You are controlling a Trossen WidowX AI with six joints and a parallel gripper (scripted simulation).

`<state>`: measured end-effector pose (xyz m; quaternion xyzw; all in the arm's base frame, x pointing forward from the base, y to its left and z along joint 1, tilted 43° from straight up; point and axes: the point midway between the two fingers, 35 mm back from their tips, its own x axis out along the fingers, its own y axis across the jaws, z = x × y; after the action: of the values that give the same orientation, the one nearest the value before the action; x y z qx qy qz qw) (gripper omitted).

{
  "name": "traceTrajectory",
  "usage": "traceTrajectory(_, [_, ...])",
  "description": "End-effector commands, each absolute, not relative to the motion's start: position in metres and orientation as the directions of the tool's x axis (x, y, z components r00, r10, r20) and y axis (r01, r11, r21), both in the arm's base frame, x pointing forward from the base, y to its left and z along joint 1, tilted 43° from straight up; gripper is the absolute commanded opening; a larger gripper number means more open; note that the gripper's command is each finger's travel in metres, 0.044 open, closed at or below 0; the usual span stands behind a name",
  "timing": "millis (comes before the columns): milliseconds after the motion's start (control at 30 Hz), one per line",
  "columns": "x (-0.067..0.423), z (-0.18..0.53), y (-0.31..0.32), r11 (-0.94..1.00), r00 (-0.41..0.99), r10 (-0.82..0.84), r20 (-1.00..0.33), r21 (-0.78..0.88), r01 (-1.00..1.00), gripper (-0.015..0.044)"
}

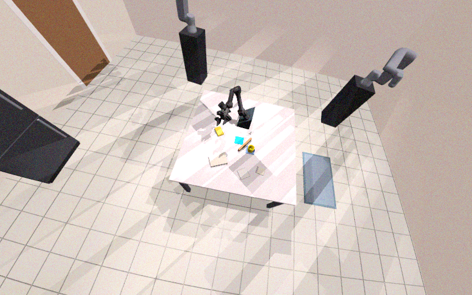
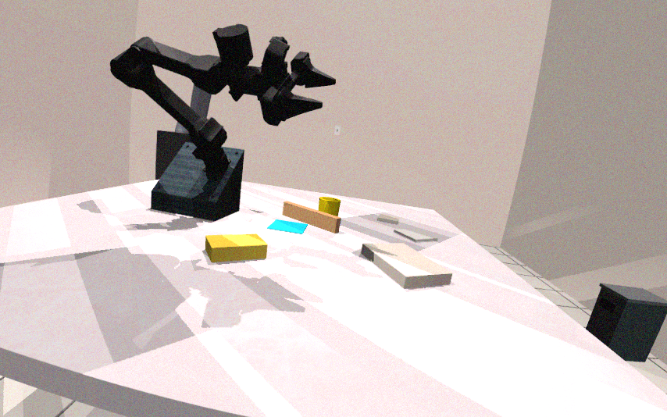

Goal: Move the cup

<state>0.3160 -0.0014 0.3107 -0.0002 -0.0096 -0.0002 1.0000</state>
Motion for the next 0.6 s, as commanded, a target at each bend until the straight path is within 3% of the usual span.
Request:
traceTrajectory(0, [0.318,0.309,-0.001,1.0,1.0,0.0,0.009,0.008,0.0,0.0374])
traceTrajectory(267, [0.369,0.21,0.032,0.947,0.904,-0.012,-0.428,0.286,0.148,0.0166])
traceTrajectory(567, [0.378,0.094,0.079,0.866,0.643,-0.054,-0.764,0.285,0.411,0.0166])
